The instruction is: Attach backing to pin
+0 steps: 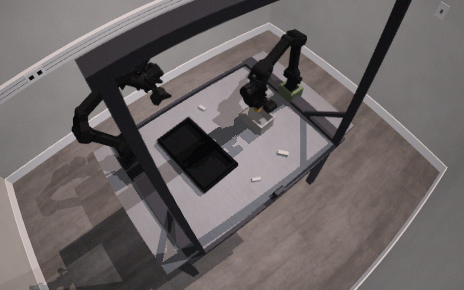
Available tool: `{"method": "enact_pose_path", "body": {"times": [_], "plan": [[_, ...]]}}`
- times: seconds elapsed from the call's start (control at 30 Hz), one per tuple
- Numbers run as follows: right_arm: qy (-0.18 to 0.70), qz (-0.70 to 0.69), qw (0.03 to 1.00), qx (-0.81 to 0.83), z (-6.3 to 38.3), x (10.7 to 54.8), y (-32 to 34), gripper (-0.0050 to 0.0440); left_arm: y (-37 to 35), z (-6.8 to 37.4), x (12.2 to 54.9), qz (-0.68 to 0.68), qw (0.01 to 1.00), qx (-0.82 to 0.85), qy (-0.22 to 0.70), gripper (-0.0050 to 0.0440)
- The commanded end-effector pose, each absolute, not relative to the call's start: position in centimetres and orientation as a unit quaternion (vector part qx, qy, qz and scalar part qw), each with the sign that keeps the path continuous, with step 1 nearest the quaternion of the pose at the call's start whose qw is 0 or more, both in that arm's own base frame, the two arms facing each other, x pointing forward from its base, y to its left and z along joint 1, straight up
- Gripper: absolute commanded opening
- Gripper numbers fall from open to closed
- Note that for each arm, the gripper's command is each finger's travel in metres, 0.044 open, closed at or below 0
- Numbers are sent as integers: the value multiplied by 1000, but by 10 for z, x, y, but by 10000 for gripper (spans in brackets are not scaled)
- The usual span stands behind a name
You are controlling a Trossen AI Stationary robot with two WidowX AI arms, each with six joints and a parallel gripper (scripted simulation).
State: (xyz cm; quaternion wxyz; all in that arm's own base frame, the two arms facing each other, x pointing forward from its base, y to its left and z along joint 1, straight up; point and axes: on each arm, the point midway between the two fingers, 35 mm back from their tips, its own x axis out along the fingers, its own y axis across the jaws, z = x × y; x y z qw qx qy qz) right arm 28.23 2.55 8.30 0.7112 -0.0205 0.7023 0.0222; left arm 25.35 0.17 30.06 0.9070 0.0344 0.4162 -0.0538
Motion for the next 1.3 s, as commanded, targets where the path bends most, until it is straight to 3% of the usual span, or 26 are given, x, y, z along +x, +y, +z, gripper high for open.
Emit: {"method": "enact_pose_path", "body": {"times": [0.0, 0.17, 0.3, 0.57, 1.0, 1.27], "plan": [[703, 20, 710, -19, 75, 279, 27, -50, 1, 299, 243, -59, 892, 32, 447, 440], [703, 19, 710, -19, 73, 280, 27, -50, -1, 289, 249, -58, 890, 32, 450, 440], [703, 19, 710, -19, 73, 280, 27, -50, -12, 277, 279, -66, 904, 40, 421, 440], [701, 20, 713, -19, 75, 281, 27, -50, -53, 214, 309, -91, 896, 51, 432, 440], [696, 21, 718, -19, 78, 283, 27, -50, -94, 192, 344, -114, 928, 47, 352, 440], [702, 19, 711, -19, 73, 279, 27, -50, -105, 214, 365, -121, 953, 35, 276, 440]]}}
